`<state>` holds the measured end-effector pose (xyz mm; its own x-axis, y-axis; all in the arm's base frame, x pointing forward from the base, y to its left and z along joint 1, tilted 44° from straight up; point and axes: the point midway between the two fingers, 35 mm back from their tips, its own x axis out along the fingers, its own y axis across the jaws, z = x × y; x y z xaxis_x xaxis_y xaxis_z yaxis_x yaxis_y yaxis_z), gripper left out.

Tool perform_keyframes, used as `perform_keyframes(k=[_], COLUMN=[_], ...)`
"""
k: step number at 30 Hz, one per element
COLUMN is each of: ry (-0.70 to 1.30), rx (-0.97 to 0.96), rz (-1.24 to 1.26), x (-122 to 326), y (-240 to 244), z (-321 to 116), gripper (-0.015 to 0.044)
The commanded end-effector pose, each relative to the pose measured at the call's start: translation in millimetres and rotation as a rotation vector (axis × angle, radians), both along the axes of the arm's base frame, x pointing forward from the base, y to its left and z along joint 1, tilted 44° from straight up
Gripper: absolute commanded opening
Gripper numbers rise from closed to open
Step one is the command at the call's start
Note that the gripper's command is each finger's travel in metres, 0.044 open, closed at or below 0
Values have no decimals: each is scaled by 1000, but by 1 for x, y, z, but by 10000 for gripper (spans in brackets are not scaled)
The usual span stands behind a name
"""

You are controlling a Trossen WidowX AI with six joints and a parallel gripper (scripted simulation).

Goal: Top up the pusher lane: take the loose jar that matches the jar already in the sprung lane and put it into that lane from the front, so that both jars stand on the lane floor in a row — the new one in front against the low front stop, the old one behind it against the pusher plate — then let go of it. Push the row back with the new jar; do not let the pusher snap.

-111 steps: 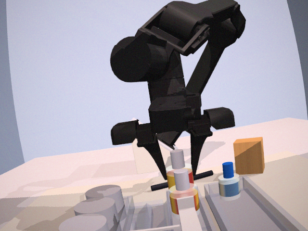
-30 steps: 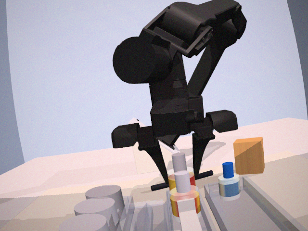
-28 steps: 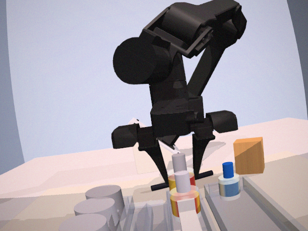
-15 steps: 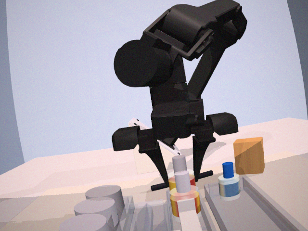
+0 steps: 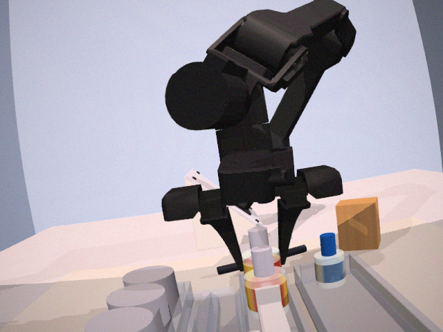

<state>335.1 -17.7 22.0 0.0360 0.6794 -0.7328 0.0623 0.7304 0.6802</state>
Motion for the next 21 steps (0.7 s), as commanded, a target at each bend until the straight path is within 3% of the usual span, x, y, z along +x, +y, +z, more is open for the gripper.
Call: perform_keyframes(k=[1, 21], ry=[-15, -15], rx=[6, 6], rz=[-5, -4], x=[4, 3], y=[2, 5], z=[0, -4], gripper=[0, 0])
